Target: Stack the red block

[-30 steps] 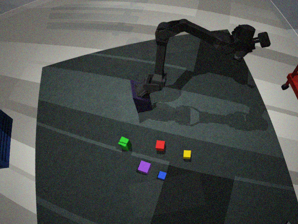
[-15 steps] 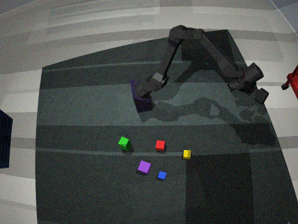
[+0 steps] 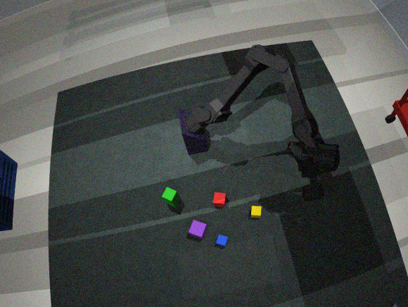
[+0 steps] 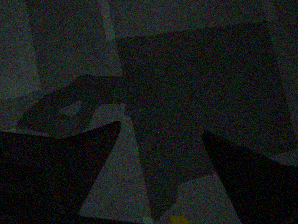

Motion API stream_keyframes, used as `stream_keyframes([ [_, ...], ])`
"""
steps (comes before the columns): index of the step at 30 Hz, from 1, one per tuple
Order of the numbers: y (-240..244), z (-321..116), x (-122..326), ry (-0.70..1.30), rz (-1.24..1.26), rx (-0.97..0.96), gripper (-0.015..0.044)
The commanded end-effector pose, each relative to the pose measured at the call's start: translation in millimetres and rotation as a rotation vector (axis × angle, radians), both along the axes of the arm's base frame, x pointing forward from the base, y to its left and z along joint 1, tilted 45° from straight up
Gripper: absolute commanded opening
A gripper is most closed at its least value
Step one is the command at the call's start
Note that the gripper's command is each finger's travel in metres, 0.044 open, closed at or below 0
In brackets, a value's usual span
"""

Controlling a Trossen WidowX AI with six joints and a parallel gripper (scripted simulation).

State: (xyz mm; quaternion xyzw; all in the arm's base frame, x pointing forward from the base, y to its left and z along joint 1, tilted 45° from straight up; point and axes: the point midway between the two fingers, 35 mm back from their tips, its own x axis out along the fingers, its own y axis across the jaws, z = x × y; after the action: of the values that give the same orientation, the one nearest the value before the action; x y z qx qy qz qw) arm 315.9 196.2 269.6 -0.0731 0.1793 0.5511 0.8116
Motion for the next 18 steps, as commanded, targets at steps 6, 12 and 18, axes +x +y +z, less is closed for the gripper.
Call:
stream_keyframes([
  [6,-79,-93,21,0.401,-0.266,-0.088,0.044],
  [12,-120,-134,15,0.656,-0.416,-0.082,0.044],
  [18,-165,-176,-6,0.979,-0.593,-0.041,0.044],
])
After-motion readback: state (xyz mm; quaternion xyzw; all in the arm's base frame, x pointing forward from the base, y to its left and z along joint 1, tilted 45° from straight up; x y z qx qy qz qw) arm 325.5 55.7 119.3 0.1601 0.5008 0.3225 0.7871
